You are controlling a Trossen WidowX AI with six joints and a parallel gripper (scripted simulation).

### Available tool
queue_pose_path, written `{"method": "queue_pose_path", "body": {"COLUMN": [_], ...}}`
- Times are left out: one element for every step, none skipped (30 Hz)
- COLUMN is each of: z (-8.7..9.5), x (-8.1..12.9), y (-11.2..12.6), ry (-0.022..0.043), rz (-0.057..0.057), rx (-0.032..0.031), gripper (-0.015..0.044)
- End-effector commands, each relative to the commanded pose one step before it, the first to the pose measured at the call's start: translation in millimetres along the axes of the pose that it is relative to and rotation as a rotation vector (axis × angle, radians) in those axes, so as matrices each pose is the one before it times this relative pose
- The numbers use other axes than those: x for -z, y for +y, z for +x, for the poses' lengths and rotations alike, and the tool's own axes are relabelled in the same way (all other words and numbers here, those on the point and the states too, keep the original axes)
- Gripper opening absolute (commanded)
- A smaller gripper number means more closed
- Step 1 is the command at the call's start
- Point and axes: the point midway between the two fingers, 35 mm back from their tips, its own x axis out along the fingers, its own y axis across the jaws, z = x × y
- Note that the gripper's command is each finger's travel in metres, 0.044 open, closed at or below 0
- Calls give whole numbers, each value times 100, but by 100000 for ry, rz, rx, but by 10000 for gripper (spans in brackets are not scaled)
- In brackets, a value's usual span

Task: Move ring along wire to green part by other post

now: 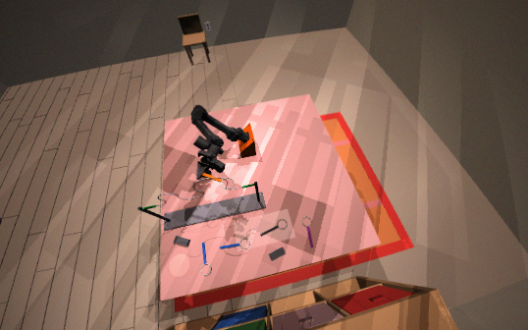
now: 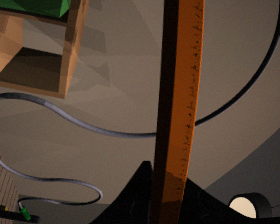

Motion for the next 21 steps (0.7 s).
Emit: {"method": "queue_pose_path", "body": {"z": [7, 6, 5, 5, 5, 4, 4, 3, 3, 1, 0, 0, 1, 0, -3, -4, -5, -5, -5, -8, -10], "x": [30, 3, 3, 2, 3, 5, 4, 4, 3, 2, 0, 4, 7, 13, 11, 10, 10, 9, 9, 12, 14], "y": [-266, -38, -38, -38, -29, -21, -18, -17, -16, -9, 0, 10, 17, 37, 53, 65, 66, 69, 71, 98, 123], "ry": [-325, -118, -118, -118, -110, -100, -97, -96, -96, -50, 0, -43, -68, -131, -73, -25, -12, -9, -8, 19, 44], "rz": [-3763, -1036, -1034, -1035, -974, -902, -876, -873, -874, -467, 0, -424, -657, -1291, -779, -355, -237, -212, -207, 4, 188], "rx": [2588, 559, 559, 559, 526, 488, 474, 473, 473, 253, 0, 231, 360, 706, 423, 191, 127, 115, 113, 0, -99], "gripper": [-150, -150, -150, -150, -150, -150, -150, -150, -150, -150, -150, -150, -150, -150, -150, -150, -150, -150, -150, -150, -150]}}
